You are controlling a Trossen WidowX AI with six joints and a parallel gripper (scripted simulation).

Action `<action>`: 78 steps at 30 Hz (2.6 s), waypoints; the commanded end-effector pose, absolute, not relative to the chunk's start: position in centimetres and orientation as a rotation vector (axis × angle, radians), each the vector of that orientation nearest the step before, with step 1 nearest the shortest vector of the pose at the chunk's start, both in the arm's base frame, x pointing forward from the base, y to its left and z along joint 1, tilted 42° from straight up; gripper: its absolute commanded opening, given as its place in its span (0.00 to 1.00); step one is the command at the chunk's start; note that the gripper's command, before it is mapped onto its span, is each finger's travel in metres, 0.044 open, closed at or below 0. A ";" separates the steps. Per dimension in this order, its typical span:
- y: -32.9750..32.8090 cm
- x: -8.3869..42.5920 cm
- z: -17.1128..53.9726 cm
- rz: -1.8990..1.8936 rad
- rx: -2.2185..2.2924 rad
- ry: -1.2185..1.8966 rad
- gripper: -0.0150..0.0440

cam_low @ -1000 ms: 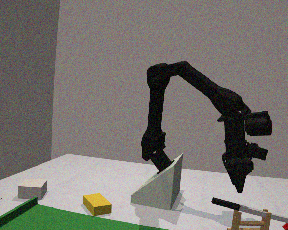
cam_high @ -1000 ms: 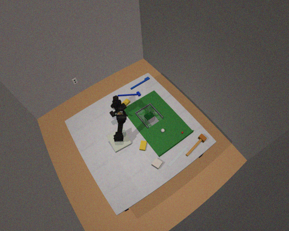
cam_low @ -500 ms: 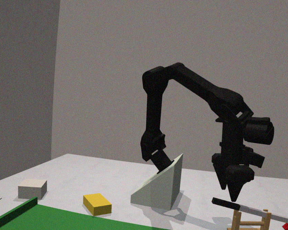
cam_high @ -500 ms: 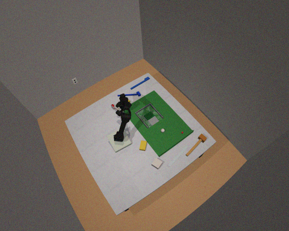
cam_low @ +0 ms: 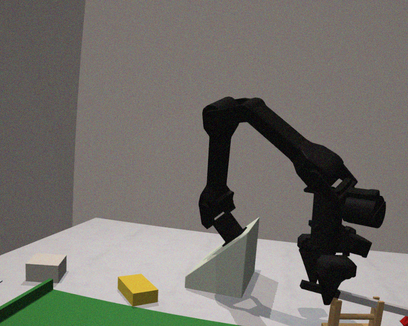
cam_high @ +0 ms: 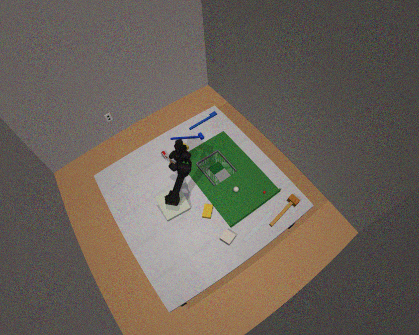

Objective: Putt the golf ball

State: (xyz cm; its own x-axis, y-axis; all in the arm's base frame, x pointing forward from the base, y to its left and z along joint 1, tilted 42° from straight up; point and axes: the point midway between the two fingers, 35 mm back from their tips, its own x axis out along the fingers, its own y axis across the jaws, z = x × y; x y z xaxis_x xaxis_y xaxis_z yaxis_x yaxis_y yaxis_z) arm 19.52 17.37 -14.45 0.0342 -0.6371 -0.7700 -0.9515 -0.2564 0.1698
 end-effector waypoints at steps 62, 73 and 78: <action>21.4 20.5 -7.8 1.068 -1.881 1.601 0.25; 18.3 24.9 -3.3 0.867 -1.682 1.612 0.25; 16.0 27.0 -0.9 0.745 -1.575 1.617 0.25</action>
